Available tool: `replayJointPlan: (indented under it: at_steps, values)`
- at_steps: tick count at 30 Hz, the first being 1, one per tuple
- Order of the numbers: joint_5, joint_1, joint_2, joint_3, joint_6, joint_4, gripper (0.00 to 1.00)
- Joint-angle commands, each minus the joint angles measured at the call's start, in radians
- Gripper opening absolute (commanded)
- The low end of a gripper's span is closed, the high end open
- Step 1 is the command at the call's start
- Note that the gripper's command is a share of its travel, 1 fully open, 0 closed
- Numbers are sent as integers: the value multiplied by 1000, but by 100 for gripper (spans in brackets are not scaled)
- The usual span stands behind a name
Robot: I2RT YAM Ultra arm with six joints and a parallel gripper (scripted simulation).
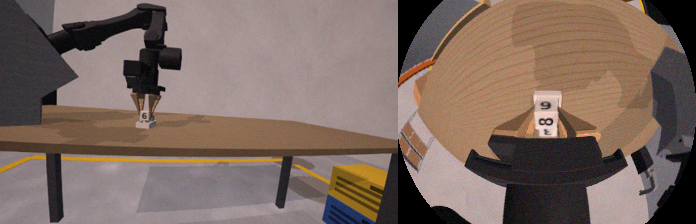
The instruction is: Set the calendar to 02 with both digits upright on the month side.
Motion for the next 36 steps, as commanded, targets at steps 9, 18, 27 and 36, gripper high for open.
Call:
replayJointPlan:
  at_steps: [9, 18, 27, 36]
  values:
    - [7, -3, -4, -2, 1, 1, 26]
    - [7, -3, -4, -2, 1, 1, 26]
    - [9, 0, -10, -12, 2, 7, 26]
    - [9, 1, -13, -16, 3, 9, 26]
